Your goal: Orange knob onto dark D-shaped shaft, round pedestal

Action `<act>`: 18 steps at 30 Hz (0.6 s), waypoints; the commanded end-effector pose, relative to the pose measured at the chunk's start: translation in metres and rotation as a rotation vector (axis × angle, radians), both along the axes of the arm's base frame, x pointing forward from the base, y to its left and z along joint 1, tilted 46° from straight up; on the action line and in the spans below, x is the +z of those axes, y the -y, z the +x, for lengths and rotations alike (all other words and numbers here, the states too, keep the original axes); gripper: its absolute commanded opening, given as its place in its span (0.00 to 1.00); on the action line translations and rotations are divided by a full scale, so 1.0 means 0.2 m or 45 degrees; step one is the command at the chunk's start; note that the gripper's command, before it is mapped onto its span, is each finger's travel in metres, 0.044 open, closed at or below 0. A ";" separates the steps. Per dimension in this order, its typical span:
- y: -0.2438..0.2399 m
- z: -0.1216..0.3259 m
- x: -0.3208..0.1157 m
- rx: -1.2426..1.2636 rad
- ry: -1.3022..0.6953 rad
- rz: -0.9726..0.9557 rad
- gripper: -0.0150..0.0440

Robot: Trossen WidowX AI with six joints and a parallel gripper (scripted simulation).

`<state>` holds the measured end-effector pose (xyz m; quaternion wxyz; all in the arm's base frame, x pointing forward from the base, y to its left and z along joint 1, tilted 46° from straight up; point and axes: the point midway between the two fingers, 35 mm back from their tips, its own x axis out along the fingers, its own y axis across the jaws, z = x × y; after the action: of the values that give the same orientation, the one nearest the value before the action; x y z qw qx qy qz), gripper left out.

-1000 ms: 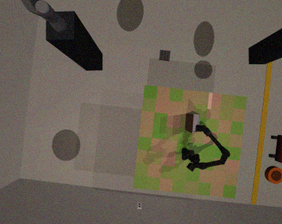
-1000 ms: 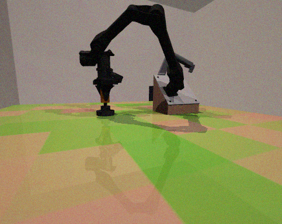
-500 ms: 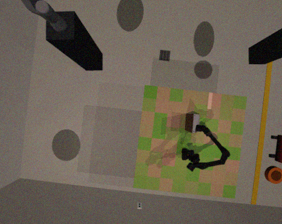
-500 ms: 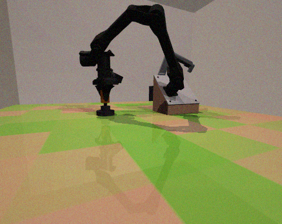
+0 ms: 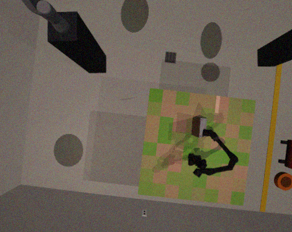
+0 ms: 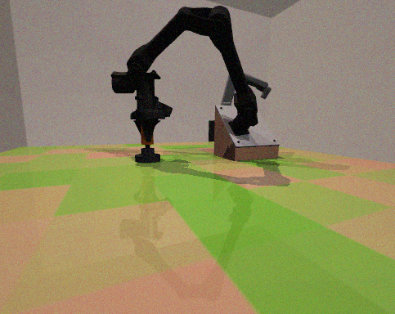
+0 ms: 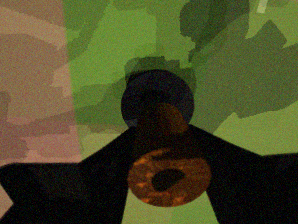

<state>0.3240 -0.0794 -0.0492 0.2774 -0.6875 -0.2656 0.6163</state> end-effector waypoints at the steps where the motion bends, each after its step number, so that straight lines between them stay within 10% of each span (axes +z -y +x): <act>1: 0.00 -0.01 -0.01 0.011 0.013 -0.004 0.25; 18: -0.01 -0.02 -0.03 -0.030 -0.028 0.002 0.25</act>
<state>0.3230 -0.0775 -0.0518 0.2821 -0.6888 -0.2645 0.6132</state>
